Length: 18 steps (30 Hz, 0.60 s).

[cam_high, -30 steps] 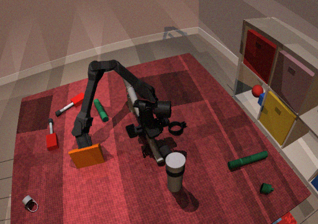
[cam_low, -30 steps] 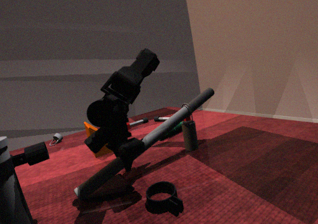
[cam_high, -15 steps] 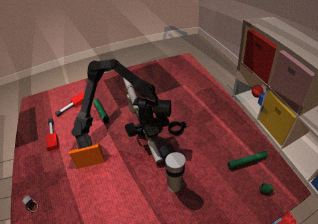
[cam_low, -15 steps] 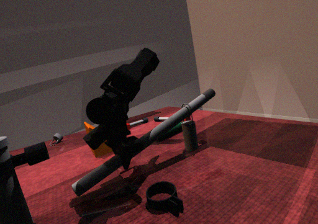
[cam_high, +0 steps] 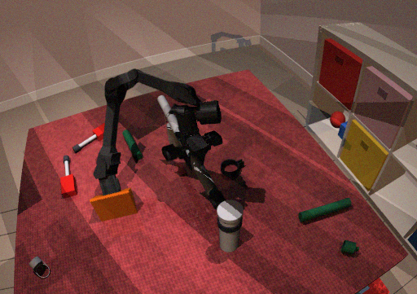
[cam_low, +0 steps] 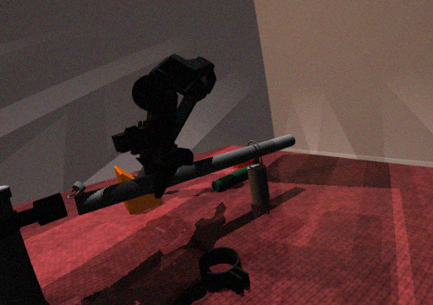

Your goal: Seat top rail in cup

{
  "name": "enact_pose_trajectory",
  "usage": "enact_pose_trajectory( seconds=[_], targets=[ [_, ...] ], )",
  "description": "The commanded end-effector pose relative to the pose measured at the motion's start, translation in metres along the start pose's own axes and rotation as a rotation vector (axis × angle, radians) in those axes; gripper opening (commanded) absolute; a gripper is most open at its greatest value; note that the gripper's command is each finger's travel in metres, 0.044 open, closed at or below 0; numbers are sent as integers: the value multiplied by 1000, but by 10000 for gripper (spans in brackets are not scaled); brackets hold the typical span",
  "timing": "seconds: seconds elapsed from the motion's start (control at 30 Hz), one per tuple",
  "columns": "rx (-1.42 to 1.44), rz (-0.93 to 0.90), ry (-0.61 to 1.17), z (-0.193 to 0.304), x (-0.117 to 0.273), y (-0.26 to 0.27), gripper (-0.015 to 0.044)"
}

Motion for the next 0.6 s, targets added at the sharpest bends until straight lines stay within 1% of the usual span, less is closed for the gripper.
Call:
enact_pose_trajectory(
  seconds=[0.0,0.57],
  targets=[
    [-7,0,-32,-4,5,-1,0],
    [-3,3,-6,-1,2,-1,0]
  ],
)
Point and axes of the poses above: the point midway between the two fingers, 35 mm back from their tips, its own x axis back along the fingers, its own y axis across the jaws, z = x × y, the point moved 7 cm from there along x, back along the fingers, and after that the axes turned 6 degrees about -x, right-handed, at the moved point
